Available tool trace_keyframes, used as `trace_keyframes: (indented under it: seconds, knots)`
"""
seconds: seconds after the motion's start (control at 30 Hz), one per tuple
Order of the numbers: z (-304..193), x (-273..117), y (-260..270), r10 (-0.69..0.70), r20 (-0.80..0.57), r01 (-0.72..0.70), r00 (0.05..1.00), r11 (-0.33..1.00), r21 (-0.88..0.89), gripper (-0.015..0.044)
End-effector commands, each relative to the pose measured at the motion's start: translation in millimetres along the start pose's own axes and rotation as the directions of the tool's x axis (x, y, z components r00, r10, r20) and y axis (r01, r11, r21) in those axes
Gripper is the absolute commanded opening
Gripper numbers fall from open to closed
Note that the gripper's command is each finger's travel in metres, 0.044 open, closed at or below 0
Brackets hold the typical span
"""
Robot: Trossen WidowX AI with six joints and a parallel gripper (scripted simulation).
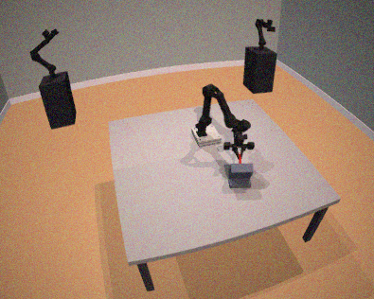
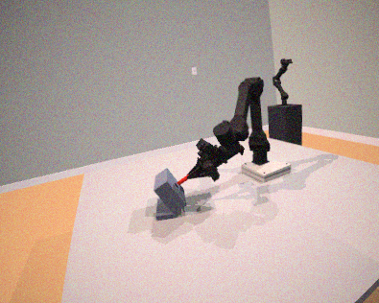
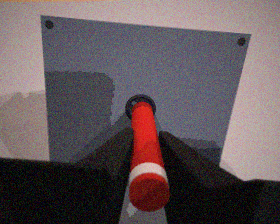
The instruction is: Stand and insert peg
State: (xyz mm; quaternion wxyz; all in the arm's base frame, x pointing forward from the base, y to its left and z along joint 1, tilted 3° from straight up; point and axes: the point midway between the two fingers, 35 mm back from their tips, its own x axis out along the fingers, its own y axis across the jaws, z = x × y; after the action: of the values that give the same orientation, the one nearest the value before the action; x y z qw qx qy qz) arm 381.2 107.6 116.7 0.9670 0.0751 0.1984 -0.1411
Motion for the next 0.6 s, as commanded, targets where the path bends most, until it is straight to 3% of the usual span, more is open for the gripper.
trace_keyframes:
  seconds: [0.0, 0.57]
  knots:
    - [-3.0, 2.8, -0.4, -0.002, -0.005, 0.002, 1.0, 1.0, -0.005, 0.0]
    - [-3.4, 10.1, 1.2, -0.002, -0.005, 0.002, 1.0, 1.0, -0.005, 0.0]
